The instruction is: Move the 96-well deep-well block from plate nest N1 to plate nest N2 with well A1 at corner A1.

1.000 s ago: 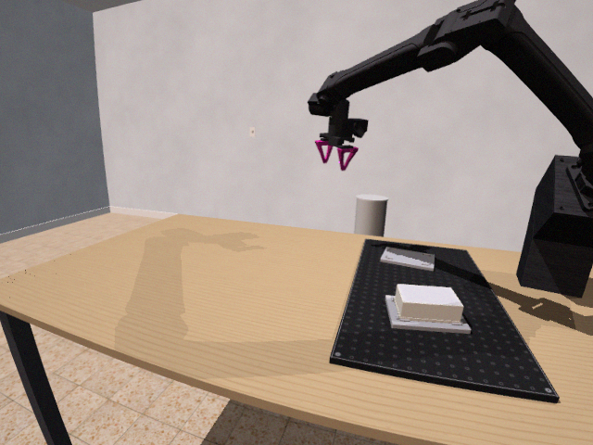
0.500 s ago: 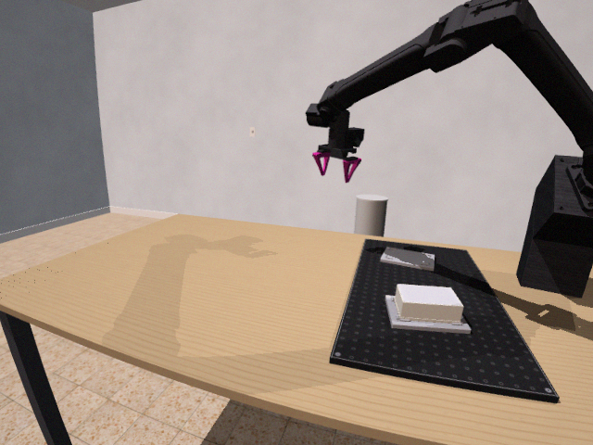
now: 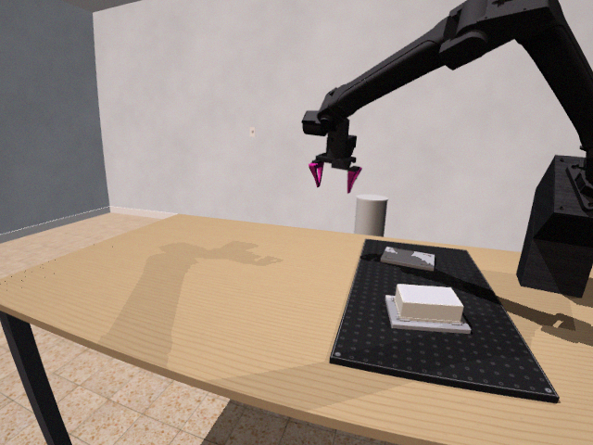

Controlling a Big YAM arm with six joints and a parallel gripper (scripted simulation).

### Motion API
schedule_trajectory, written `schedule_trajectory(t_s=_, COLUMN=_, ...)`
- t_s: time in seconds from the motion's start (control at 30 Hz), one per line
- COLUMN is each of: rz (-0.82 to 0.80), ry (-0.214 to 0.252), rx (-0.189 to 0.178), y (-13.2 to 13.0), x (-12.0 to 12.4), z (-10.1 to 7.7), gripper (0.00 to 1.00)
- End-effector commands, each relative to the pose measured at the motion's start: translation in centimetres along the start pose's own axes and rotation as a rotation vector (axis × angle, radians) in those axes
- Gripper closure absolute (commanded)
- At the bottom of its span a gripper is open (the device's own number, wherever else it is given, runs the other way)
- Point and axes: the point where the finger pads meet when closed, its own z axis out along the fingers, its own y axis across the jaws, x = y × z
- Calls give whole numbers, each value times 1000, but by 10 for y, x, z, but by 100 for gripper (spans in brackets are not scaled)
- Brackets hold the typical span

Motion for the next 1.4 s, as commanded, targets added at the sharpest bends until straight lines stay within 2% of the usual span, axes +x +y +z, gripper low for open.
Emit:
schedule_trajectory(t_s=0.0, rz=-157, ry=1, rx=-13, y=-4, x=26, z=2, gripper=0)
schedule_trajectory(t_s=0.07, rz=-157, ry=1, rx=-13, y=-7, x=32, z=4, gripper=0)
schedule_trajectory(t_s=0.23, rz=-287, ry=5, rx=-10, y=-22, x=51, z=12, gripper=0)
schedule_trajectory(t_s=0.33, rz=-287, ry=5, rx=-10, y=-23, x=52, z=13, gripper=0)
schedule_trajectory(t_s=0.37, rz=-307, ry=7, rx=2, y=-29, x=49, z=21, gripper=0)
schedule_trajectory(t_s=0.4, rz=-353, ry=8, rx=-10, y=-30, x=60, z=16, gripper=0)
schedule_trajectory(t_s=0.5, rz=-416, ry=10, rx=-9, y=-39, x=70, z=20, gripper=0)
schedule_trajectory(t_s=0.83, rz=-645, ry=24, rx=-8, y=-70, x=100, z=32, gripper=0)
schedule_trajectory(t_s=0.9, rz=-645, ry=24, rx=-8, y=-70, x=100, z=32, gripper=0)
schedule_trajectory(t_s=1.07, rz=-805, ry=34, rx=-9, y=-89, x=116, z=38, gripper=0)
schedule_trajectory(t_s=1.17, rz=-805, ry=31, rx=-8, y=-100, x=123, z=41, gripper=0)
schedule_trajectory(t_s=1.37, rz=-967, ry=47, rx=-11, y=-124, x=140, z=47, gripper=0)
